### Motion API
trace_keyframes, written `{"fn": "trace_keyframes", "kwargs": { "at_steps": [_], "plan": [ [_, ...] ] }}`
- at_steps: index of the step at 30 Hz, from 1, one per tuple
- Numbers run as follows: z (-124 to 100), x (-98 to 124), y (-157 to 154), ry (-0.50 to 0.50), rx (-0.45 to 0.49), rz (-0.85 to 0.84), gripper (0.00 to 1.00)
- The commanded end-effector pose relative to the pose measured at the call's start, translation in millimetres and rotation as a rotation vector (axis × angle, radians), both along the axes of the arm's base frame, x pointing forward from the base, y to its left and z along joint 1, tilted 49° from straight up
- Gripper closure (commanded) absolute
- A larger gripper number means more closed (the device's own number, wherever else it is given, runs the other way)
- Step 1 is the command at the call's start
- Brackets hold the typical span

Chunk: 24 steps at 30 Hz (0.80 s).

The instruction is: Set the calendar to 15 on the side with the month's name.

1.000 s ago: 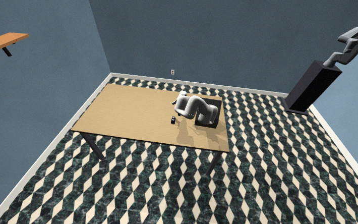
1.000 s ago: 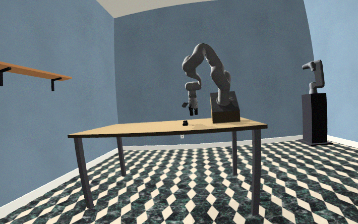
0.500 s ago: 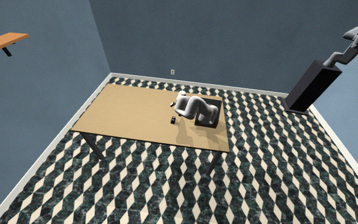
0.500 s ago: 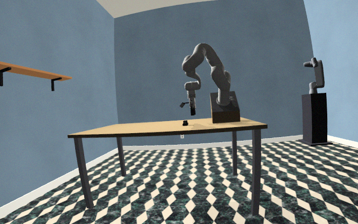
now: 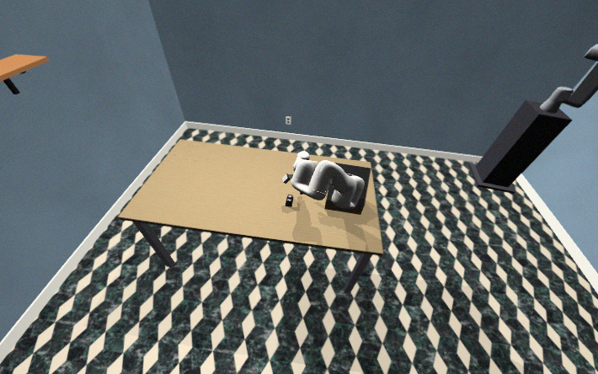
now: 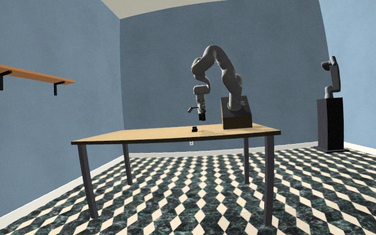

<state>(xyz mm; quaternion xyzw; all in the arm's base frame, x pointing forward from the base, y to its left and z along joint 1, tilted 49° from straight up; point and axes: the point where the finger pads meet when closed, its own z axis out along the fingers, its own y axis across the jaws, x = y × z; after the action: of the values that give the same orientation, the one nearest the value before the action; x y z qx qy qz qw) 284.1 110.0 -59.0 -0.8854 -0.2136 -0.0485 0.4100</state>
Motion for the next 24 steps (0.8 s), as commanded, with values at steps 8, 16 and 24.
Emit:
{"fn": "trace_keyframes", "kwargs": {
  "at_steps": [8, 16, 24],
  "plan": [
    [3.5, 6.2, 0.3, -0.263, 0.033, 0.215, 0.00],
    [5.4, 9.1, 0.8, -0.400, 0.048, 0.335, 0.00],
    [7.8, 12.8, 1.4, -0.579, 0.068, 0.493, 0.00]
  ]
}}
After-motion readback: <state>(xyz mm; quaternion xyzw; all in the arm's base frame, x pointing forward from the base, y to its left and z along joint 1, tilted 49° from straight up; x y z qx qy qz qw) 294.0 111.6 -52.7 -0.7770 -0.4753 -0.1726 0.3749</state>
